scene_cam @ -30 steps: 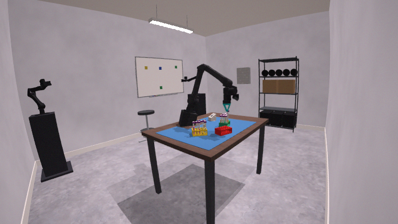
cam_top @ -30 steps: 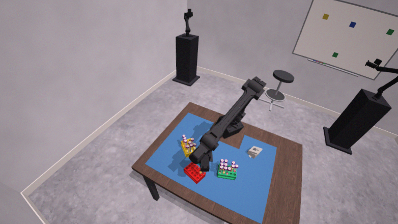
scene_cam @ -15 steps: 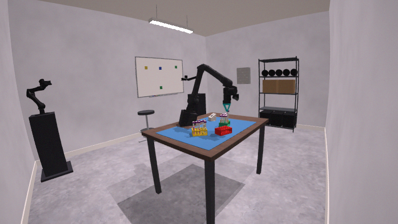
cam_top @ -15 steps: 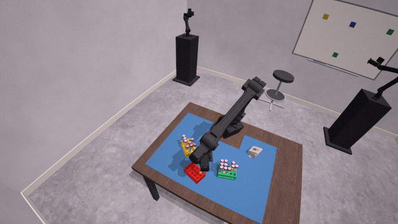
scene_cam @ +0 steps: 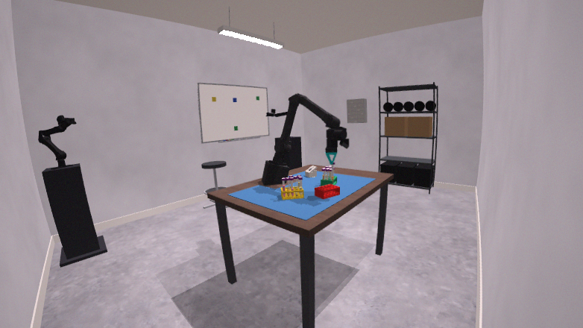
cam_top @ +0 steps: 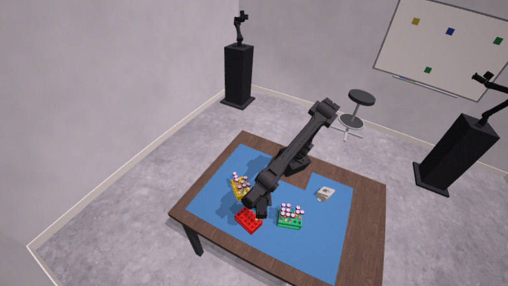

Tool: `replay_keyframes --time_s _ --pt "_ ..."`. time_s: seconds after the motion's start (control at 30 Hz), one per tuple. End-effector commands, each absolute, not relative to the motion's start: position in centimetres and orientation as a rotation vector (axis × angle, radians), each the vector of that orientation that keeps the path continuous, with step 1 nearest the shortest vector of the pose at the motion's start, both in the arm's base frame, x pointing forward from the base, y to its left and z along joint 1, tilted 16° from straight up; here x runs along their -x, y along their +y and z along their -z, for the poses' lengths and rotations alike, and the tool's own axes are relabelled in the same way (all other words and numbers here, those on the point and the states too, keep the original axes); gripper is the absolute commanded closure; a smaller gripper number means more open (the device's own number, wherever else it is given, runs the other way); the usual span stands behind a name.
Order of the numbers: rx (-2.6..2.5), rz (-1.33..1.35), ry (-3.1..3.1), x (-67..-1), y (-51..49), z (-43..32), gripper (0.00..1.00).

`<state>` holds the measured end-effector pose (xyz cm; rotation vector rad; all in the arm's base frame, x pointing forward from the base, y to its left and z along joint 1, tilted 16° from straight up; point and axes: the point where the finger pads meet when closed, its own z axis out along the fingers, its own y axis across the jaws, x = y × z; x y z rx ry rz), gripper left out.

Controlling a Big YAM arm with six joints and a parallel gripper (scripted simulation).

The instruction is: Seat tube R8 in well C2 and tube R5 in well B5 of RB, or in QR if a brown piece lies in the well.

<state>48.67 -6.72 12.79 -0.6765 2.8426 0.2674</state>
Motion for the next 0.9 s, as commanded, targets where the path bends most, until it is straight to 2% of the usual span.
replay_keyframes --time_s 0.0,0.87 --pt "0.689 -0.224 2.786 -51.0 -7.5 -14.5 1.00" --pt "0.674 -0.261 2.832 -49.7 -6.4 -12.1 1.00"
